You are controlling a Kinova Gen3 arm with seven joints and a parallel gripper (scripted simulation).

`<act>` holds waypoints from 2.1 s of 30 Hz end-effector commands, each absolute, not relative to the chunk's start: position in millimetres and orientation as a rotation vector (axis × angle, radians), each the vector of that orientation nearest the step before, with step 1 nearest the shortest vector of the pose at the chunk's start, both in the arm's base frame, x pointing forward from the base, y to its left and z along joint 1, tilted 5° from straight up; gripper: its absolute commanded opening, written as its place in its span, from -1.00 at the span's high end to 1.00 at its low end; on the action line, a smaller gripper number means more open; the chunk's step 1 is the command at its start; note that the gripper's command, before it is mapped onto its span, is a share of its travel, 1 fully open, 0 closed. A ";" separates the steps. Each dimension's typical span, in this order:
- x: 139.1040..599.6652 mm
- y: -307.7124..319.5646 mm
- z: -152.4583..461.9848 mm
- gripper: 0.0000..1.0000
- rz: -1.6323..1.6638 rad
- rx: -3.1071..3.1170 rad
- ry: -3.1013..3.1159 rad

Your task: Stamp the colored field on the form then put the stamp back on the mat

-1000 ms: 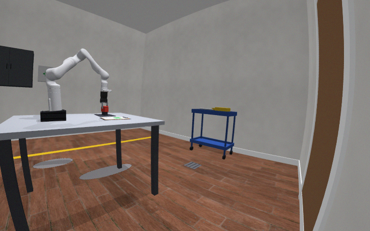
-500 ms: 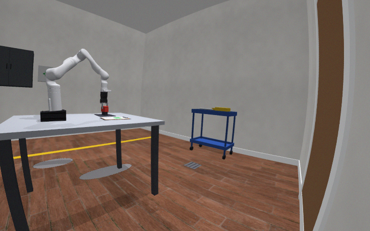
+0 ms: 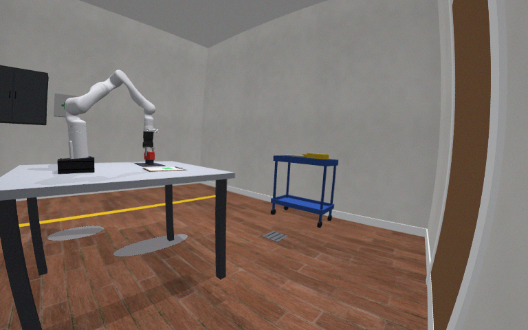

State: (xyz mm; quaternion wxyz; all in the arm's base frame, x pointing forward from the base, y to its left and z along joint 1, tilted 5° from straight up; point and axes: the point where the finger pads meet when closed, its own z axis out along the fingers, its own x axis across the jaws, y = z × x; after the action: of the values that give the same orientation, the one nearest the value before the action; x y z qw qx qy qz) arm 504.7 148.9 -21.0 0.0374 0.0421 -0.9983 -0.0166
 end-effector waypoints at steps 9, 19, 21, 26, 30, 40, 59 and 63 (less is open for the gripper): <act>505.2 148.9 -22.0 -1.00 -0.052 0.129 -3.065; 505.0 149.0 -23.8 -1.00 -0.052 0.129 -3.065; 505.0 149.0 -23.8 -1.00 -0.052 0.129 -3.065; 505.0 149.0 -24.7 -1.00 -0.052 0.129 -3.065; 504.9 149.1 -25.4 -1.00 -0.052 0.129 -3.065; 504.8 149.1 -26.7 -1.00 -0.052 0.129 -3.065; 504.6 149.2 -29.2 -1.00 -0.052 0.129 -3.065; 504.6 149.2 -29.7 -1.00 -0.052 0.129 -3.065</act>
State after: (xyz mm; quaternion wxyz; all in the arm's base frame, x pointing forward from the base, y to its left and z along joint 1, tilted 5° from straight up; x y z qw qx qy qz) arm 503.9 149.1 -30.4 0.0375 0.0420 -0.9983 -0.0165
